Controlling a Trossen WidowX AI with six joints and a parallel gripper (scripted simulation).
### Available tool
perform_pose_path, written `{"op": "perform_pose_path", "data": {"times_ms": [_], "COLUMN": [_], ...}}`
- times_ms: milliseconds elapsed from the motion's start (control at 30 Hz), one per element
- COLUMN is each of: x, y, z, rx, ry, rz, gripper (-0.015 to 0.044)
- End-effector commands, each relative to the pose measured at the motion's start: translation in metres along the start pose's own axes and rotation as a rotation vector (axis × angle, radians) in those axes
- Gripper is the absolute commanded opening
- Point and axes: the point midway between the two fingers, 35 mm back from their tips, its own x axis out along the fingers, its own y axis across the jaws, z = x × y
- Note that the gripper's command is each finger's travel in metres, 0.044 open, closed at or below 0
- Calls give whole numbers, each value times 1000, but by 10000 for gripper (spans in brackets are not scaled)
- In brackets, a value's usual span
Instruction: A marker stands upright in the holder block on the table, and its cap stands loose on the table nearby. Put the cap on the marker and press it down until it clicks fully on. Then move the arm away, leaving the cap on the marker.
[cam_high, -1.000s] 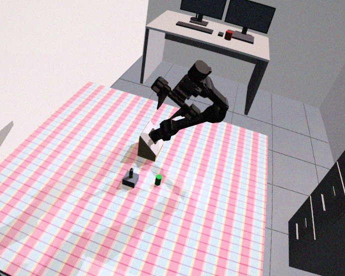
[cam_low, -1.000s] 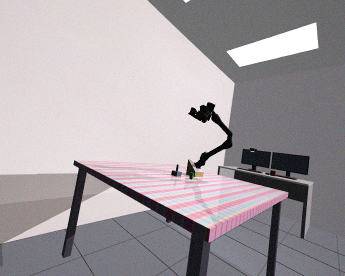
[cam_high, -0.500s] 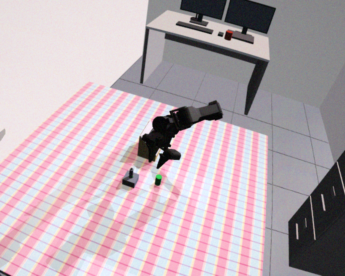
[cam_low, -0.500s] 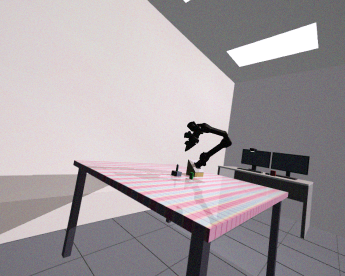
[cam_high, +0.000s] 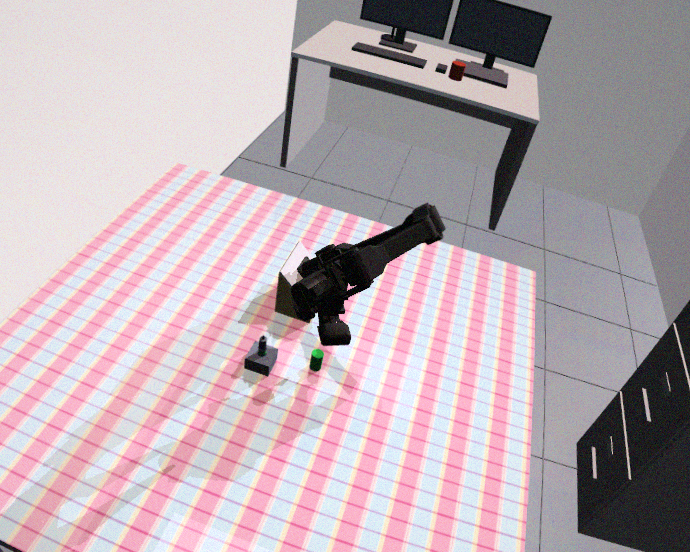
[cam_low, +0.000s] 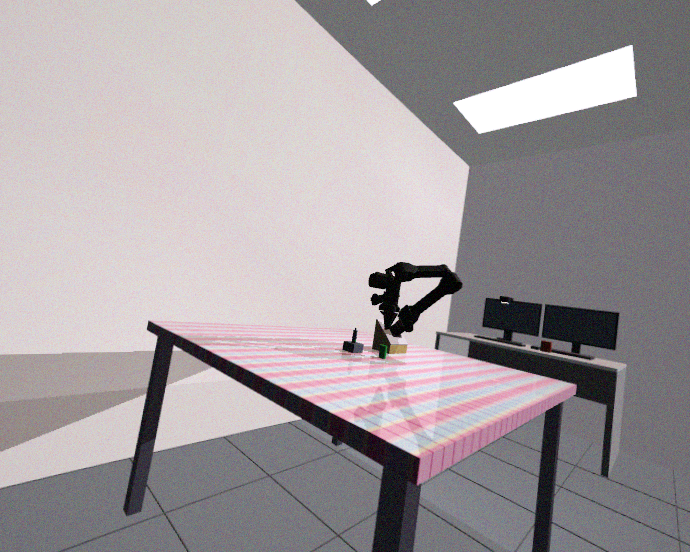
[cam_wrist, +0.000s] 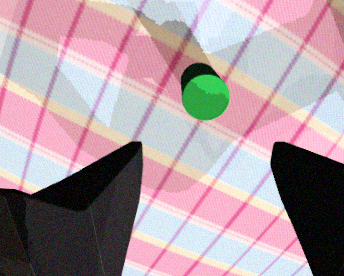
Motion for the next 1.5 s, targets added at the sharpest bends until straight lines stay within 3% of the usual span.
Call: {"op": "perform_pose_path", "data": {"times_ms": [0, 300, 1467], "x": [18, 49, 101], "y": [-3, -5, -6], "z": [0, 2, 2], "rx": [7, 6, 6], "ry": [3, 5, 7], "rz": [-13, -12, -10], "gripper": [247, 247, 247]}}
